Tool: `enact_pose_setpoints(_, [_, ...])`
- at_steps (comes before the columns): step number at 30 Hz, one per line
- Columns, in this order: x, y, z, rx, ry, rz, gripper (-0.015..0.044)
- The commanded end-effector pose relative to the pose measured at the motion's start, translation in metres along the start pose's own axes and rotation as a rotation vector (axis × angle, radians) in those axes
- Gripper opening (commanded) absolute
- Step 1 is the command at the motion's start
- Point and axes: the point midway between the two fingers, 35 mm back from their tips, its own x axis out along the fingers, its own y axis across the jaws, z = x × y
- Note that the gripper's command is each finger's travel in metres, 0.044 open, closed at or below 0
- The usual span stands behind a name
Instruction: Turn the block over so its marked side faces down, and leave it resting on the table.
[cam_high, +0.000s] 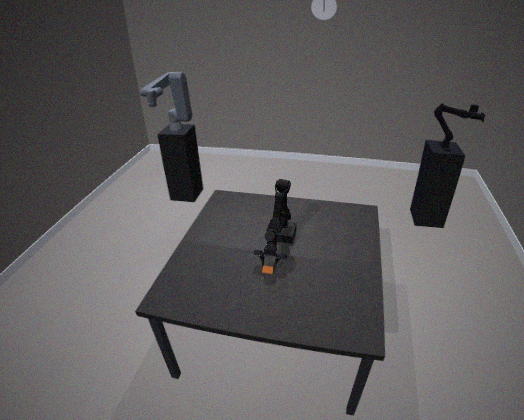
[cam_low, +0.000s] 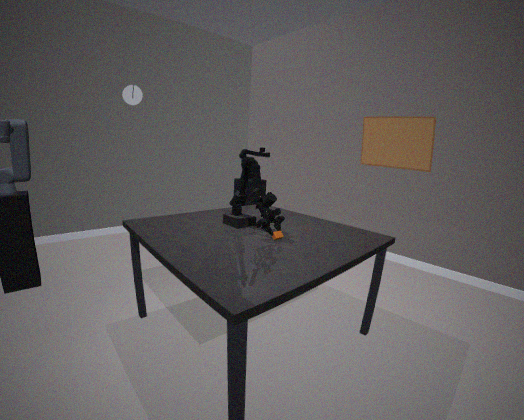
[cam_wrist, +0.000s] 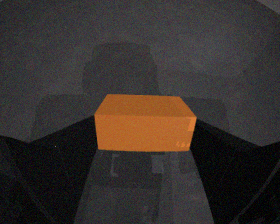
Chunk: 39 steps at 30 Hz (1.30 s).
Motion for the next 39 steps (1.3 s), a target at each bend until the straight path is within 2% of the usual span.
enact_pose_setpoints(1, [0.007, 0.0, -0.007, 0.005, -0.034, 0.001, 0.0])
enact_pose_setpoints(15, [0.016, 0.0, -0.017, 0.006, -0.217, 0.001, 0.0])
enact_pose_setpoints(30, [0.0, 0.002, -0.027, 0.008, -0.412, 0.004, 0.0])
enact_pose_setpoints(39, [-0.005, 0.003, -0.025, 0.008, -0.442, 0.005, 0.0])
